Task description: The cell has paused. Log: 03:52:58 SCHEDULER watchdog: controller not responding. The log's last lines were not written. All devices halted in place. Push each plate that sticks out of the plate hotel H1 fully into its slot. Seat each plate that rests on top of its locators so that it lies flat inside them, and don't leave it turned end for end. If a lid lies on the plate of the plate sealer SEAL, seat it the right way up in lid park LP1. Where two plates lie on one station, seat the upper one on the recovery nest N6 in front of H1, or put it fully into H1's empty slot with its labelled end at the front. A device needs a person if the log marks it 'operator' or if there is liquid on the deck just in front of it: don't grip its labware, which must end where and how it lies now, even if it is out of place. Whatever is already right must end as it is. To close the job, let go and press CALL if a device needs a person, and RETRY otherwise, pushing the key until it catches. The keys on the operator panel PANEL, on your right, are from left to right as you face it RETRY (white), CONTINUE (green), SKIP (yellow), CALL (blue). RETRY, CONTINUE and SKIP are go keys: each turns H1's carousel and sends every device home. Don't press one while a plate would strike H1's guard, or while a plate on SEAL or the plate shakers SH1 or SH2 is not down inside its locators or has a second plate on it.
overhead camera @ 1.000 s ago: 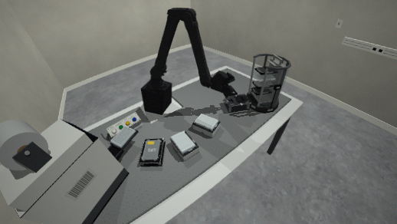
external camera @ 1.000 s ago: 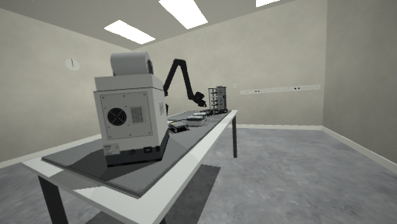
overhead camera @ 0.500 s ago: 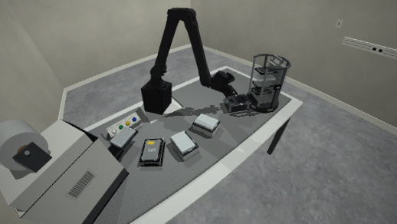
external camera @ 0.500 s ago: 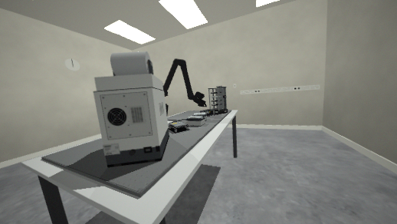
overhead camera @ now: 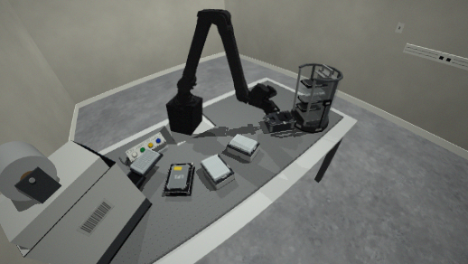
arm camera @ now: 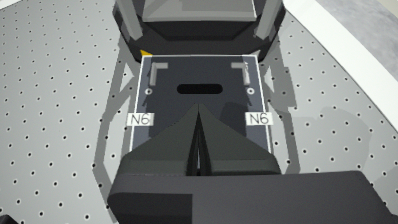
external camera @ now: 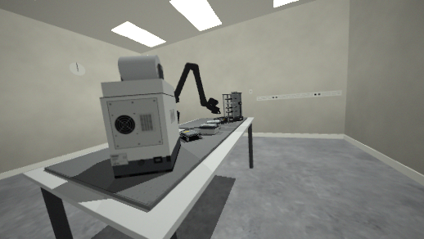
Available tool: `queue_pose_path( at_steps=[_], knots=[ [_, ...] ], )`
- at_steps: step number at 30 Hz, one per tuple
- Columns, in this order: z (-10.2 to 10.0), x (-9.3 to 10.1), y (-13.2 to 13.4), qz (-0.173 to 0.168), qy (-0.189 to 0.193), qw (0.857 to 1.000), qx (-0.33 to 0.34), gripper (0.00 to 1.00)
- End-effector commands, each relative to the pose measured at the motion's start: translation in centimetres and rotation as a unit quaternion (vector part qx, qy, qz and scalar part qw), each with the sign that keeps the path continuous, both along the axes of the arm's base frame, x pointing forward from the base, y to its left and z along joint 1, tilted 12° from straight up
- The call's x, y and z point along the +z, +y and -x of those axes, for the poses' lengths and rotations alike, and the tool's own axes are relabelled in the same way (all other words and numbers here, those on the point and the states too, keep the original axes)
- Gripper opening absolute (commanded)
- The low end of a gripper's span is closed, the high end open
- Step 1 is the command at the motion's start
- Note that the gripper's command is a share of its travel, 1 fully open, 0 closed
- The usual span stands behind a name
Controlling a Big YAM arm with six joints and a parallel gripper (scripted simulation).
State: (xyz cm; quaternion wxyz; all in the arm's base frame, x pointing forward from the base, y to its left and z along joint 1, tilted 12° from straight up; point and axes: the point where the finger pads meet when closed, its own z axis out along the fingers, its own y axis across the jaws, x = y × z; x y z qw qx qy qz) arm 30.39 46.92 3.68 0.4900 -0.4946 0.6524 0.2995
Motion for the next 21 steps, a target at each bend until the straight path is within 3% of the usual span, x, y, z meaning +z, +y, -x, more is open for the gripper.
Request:
queue_pose_path(
  at_steps=[1,9,11,21],
  knots=[
    [-0.7,2.1,0.3,-0.02,-0.023,1.0,0.0,0.0],
    [-0.7,2.1,0.3,-0.02,-0.023,1.0,0.0,0.0],
    [-0.2,1.7,-0.3,-0.005,-0.011,1.0,0.001,0.0],
    [0.5,3.8,-0.4,-0.005,-0.012,1.0,0.004,0.0]
  ],
)
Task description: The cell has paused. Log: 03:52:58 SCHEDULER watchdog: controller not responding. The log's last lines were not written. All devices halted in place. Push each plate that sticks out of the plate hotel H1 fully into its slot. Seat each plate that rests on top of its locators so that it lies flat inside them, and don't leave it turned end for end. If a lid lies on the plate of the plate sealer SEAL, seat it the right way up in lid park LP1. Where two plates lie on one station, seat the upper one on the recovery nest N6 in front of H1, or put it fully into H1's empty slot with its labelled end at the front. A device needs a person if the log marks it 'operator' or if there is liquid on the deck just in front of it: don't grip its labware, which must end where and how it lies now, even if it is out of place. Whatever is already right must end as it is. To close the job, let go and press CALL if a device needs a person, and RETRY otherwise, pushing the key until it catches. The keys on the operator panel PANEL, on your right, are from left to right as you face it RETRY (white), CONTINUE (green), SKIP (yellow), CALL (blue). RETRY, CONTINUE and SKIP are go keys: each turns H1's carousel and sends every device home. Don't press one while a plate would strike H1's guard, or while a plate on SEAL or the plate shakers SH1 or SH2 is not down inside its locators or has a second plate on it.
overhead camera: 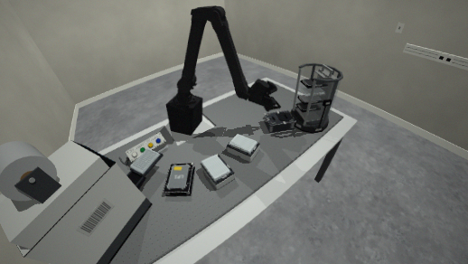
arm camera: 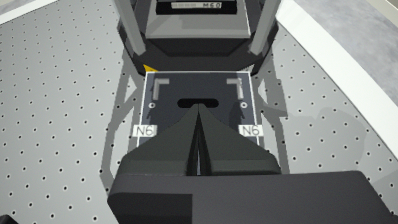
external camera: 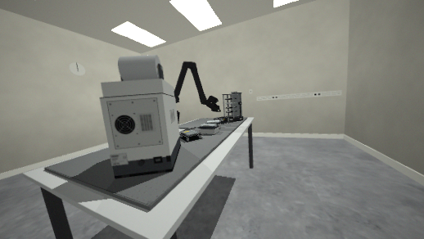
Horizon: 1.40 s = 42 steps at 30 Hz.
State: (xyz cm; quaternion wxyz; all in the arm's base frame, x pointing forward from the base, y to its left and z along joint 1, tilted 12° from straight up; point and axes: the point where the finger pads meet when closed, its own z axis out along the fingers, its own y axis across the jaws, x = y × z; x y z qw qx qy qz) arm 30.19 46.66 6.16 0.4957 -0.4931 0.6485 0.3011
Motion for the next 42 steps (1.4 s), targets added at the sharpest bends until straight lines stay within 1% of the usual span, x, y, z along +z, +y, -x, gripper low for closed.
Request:
queue_pose_path(
  at_steps=[1,8,11,13,14,21,28,30,32,42],
  knots=[
    [0.4,1.5,-0.1,0.001,-0.007,1.0,0.004,0.0],
    [0.8,3.5,-0.1,-0.001,-0.008,1.0,0.006,0.0],
    [1.2,4.1,-0.3,0.001,-0.007,1.0,0.007,0.0],
    [1.2,4.1,-0.3,0.001,-0.007,1.0,0.007,0.0],
    [0.7,4.9,0.0,-0.005,-0.01,1.0,0.005,0.0],
    [1.2,6.7,-0.2,-0.005,-0.009,1.0,0.006,0.0],
    [1.0,9.7,0.1,-0.014,-0.015,1.0,0.006,0.0],
    [1.0,9.7,0.1,-0.014,-0.015,1.0,0.006,0.0],
    [0.8,10.6,0.2,-0.018,-0.017,1.0,0.004,0.0],
    [1.3,13.5,-0.2,-0.02,-0.017,1.0,0.004,0.0]
  ],
)
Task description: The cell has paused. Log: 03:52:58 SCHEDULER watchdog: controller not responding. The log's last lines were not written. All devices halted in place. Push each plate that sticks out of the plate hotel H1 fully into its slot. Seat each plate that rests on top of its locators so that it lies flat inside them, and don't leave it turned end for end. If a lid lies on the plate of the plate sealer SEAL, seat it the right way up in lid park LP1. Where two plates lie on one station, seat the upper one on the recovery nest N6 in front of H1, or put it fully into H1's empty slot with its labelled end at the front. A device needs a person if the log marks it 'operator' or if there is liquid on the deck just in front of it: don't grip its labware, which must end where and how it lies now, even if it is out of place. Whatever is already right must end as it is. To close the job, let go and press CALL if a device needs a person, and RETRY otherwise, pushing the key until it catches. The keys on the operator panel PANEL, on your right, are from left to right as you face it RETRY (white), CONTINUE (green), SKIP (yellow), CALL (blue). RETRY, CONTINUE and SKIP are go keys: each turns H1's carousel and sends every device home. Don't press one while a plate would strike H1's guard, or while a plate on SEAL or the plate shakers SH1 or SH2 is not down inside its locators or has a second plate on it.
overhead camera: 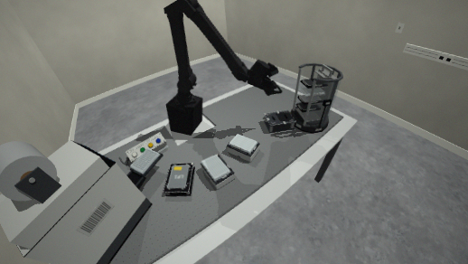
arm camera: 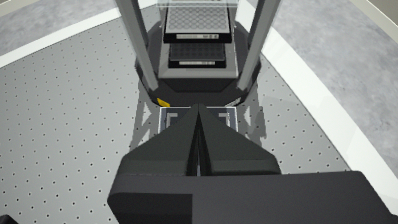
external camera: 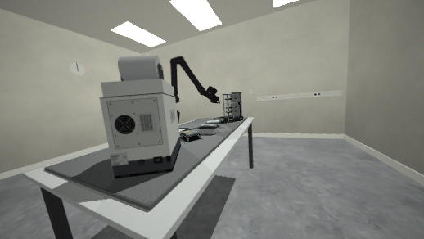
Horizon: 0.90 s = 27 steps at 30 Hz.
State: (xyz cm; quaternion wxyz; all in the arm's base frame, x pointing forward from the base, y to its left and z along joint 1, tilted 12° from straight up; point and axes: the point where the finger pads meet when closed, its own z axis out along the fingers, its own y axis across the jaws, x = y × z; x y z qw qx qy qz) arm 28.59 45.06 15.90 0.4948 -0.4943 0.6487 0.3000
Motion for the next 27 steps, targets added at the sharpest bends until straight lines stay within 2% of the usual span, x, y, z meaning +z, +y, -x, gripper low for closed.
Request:
queue_pose_path(
  at_steps=[1,5,20,23,27],
  knots=[
    [-0.2,4.1,1.4,-0.022,-0.016,1.0,0.005,0.0],
    [-0.1,4.7,1.4,-0.022,-0.016,1.0,0.005,0.0],
    [0.6,9.0,0.7,-0.026,-0.015,1.0,0.004,0.0],
    [0.5,9.0,0.6,-0.023,-0.013,1.0,0.003,0.0],
    [0.8,10.4,0.5,-0.027,-0.015,1.0,0.004,0.0]
  ],
)
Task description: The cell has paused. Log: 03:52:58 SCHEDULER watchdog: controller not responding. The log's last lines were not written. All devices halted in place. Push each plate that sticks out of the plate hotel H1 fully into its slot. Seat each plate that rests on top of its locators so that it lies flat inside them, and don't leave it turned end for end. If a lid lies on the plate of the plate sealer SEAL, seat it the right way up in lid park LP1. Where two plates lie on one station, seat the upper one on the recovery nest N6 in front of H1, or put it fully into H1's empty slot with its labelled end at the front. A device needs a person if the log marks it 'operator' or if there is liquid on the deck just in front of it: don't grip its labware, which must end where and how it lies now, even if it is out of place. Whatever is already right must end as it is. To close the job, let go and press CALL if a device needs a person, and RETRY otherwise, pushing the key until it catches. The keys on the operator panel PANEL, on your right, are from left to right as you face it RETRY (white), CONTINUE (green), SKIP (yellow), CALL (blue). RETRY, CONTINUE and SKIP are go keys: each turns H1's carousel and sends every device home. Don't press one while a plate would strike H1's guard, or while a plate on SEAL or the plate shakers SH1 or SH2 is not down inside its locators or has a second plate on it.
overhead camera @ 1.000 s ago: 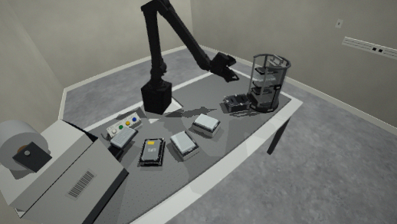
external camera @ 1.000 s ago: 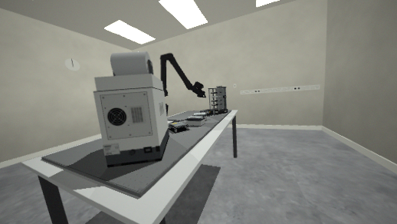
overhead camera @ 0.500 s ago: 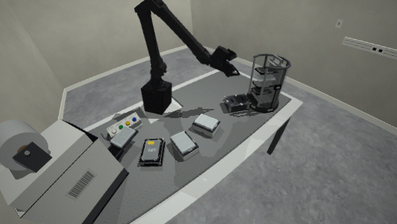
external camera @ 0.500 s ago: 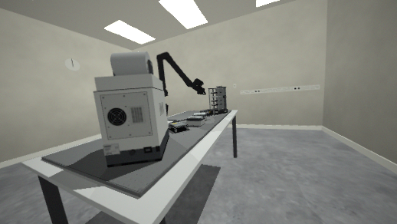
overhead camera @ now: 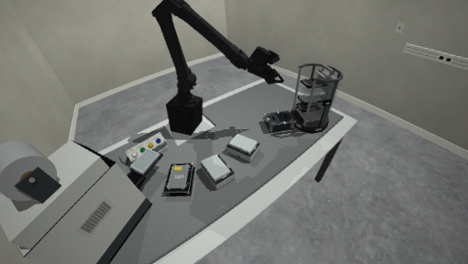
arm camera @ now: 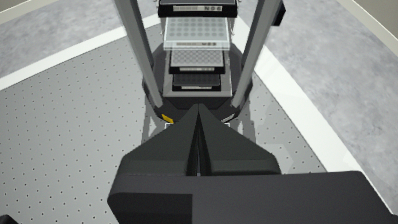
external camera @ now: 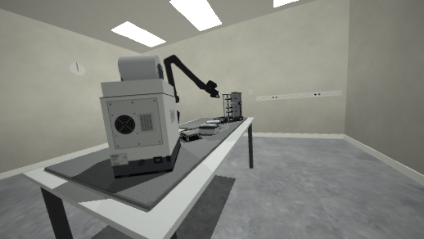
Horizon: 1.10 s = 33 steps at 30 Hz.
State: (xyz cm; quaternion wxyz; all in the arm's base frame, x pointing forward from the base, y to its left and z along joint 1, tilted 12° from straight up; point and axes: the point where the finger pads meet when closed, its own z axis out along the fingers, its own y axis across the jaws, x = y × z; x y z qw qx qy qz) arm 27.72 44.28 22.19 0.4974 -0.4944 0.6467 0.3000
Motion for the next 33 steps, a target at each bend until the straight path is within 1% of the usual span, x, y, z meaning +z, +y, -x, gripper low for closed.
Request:
queue_pose_path(
  at_steps=[1,7,9,10,12,13,14,15,18,19,20,21,27,29,33],
  knots=[
    [0.0,4.4,1.2,-0.025,-0.012,1.0,0.003,0.0],
    [0.2,6.1,0.9,-0.026,-0.012,1.0,0.002,0.0],
    [0.3,6.3,0.8,-0.026,-0.012,1.0,0.003,0.0],
    [-0.4,6.3,0.3,-0.015,-0.002,1.0,-0.011,0.0],
    [-0.4,6.3,0.3,-0.015,-0.002,1.0,-0.011,0.0],
    [-1.3,4.8,0.1,0.007,0.016,1.0,-0.024,0.0],
    [-1.4,5.9,-0.5,0.009,0.02,0.999,-0.033,0.0],
    [-1.5,6.4,-0.8,0.015,0.027,0.999,-0.041,0.0],
    [-2.2,6.5,-1.6,0.046,0.057,0.995,-0.066,0.0],
    [-2.5,6.0,-1.8,0.061,0.07,0.993,-0.074,0.0],
    [-2.9,4.9,-1.8,0.08,0.086,0.99,-0.082,0.0],
    [-3.1,4.8,-2.1,0.091,0.096,0.987,-0.09,0.0],
    [-4.3,4.7,-3.7,0.153,0.155,0.966,-0.138,0.0],
    [-4.3,4.7,-3.7,0.153,0.155,0.966,-0.138,0.0],
    [-5.2,4.6,-4.7,0.193,0.193,0.947,-0.169,0.0]
  ],
)
